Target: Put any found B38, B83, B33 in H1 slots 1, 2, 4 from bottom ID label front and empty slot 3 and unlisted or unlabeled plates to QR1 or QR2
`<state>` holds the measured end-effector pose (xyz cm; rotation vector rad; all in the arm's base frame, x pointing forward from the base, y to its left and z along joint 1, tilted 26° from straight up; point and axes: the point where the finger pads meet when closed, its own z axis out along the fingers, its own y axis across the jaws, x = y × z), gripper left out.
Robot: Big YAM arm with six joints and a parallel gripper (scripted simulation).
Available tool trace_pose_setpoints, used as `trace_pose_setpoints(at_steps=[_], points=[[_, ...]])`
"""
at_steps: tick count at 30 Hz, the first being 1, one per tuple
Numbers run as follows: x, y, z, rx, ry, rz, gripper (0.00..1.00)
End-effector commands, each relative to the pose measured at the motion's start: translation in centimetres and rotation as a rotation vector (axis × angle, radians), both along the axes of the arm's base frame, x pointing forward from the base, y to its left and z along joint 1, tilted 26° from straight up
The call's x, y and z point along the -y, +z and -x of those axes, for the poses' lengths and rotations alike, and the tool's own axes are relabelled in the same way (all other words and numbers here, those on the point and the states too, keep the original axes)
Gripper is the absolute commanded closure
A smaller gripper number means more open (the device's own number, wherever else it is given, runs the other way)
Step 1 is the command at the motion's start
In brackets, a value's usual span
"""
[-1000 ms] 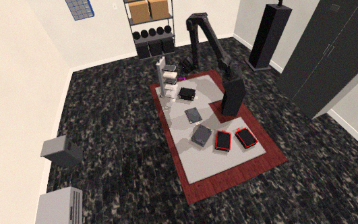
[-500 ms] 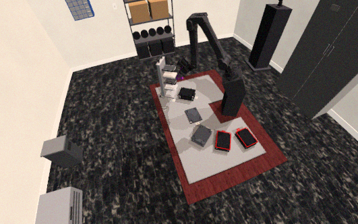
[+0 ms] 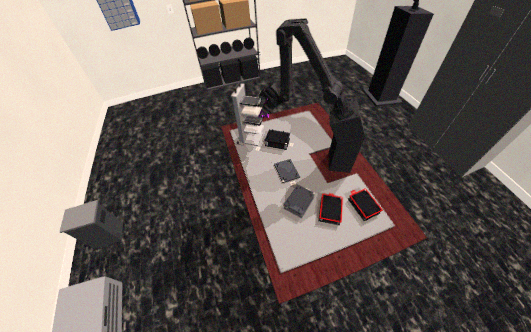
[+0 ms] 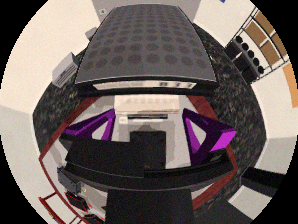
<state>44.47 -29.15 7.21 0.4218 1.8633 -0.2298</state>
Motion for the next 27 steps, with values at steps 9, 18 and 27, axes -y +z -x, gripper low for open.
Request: trace_pose_setpoints(at_steps=[9, 18, 27], points=[[0.54, 1.66, -1.36, 0.024, 0.003, 0.017, 0.0], [0.54, 1.66, -1.36, 0.024, 0.003, 0.017, 0.14], [0.54, 1.66, -1.36, 0.024, 0.003, 0.017, 0.14]])
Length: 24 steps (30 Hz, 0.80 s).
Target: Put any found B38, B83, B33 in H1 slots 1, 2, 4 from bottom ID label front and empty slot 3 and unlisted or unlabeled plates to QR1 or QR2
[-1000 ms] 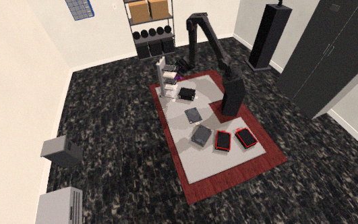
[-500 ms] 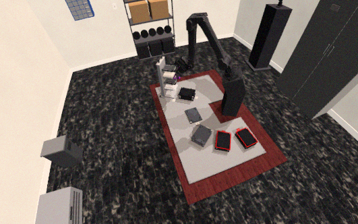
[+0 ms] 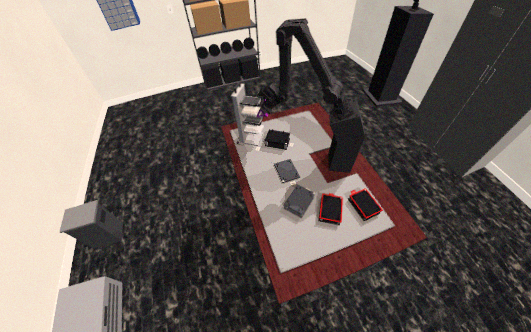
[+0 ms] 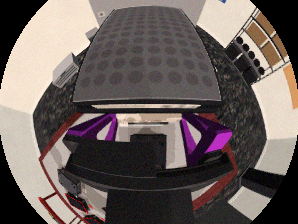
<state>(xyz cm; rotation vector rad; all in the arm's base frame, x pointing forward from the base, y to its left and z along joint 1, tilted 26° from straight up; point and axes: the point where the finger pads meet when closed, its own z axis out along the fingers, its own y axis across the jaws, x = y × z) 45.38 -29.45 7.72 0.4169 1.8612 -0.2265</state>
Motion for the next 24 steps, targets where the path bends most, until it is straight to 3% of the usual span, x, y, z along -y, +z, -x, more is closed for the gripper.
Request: trace_pose_setpoints(at_steps=[1, 12, 24], points=[[0.2, 1.1, -0.4, 0.021, -0.002, 0.016, 0.14], [-0.3, 1.6, -0.8, 0.023, 0.006, 0.011, 0.14], [0.0, 0.8, 1.2, 0.029, -0.009, 0.024, 0.14]])
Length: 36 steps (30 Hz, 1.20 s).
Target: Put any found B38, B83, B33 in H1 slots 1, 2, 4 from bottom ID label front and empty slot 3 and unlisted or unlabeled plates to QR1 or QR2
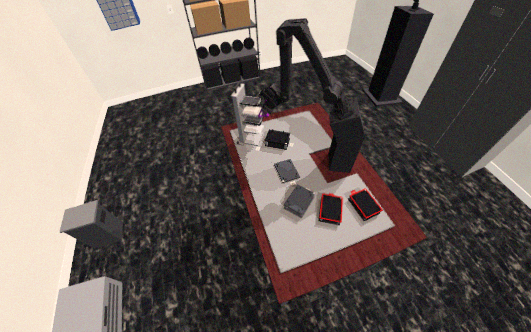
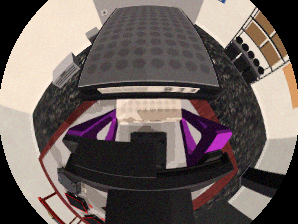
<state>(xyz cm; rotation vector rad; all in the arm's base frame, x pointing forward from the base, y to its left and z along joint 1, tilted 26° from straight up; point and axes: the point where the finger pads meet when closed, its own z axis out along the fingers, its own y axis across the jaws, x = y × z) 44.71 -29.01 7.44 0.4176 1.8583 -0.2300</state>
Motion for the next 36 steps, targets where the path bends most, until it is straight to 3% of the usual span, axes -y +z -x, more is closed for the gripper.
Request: trace_pose_setpoints(at_steps=[1, 36], points=[[0.4, 1.0, 0.7, 0.026, -0.006, 0.022, 0.14], [-1.3, -2.0, 4.2, 0.002, -0.005, 0.013, 0.14]])
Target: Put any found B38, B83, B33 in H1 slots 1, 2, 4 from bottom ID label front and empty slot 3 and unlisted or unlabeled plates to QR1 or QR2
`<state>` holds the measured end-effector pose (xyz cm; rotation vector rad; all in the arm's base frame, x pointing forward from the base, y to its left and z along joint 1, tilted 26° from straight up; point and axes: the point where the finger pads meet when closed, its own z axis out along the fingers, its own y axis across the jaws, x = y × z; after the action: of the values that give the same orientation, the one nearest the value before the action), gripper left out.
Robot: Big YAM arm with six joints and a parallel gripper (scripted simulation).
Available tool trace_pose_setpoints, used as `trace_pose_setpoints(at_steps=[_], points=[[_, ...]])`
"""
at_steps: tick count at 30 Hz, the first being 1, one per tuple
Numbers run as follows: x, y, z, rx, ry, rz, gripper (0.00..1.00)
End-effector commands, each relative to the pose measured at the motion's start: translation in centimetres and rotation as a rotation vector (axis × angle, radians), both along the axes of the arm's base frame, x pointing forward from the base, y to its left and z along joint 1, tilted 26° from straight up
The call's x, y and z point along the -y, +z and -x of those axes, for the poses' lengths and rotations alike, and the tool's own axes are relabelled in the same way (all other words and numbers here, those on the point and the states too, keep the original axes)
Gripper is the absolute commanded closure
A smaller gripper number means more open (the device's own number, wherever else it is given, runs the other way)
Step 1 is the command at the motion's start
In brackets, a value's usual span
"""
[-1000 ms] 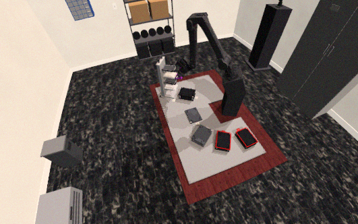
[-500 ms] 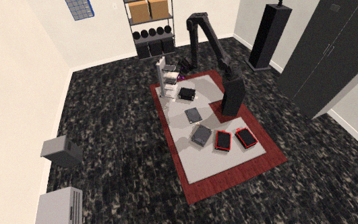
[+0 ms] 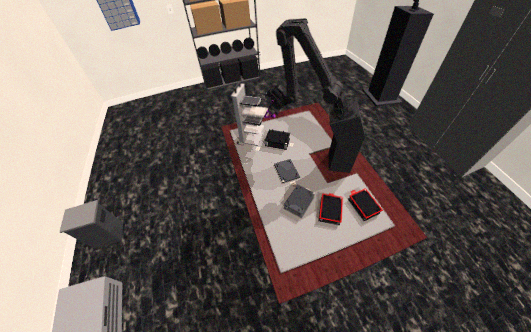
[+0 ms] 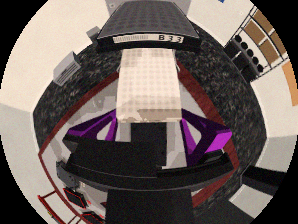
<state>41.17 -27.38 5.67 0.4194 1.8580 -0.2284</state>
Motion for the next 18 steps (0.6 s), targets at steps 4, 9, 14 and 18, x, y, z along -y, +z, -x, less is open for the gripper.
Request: trace_pose_setpoints(at_steps=[4, 9, 14, 18], points=[[0.1, -0.5, 1.1, 0.002, -0.005, 0.014, 0.14], [-0.2, -0.8, 1.7, 0.001, -0.005, 0.014, 0.14], [-0.3, -0.9, 2.0, 0.001, -0.005, 0.014, 0.14], [-0.5, -1.2, 2.5, 0.001, -0.005, 0.014, 0.14]])
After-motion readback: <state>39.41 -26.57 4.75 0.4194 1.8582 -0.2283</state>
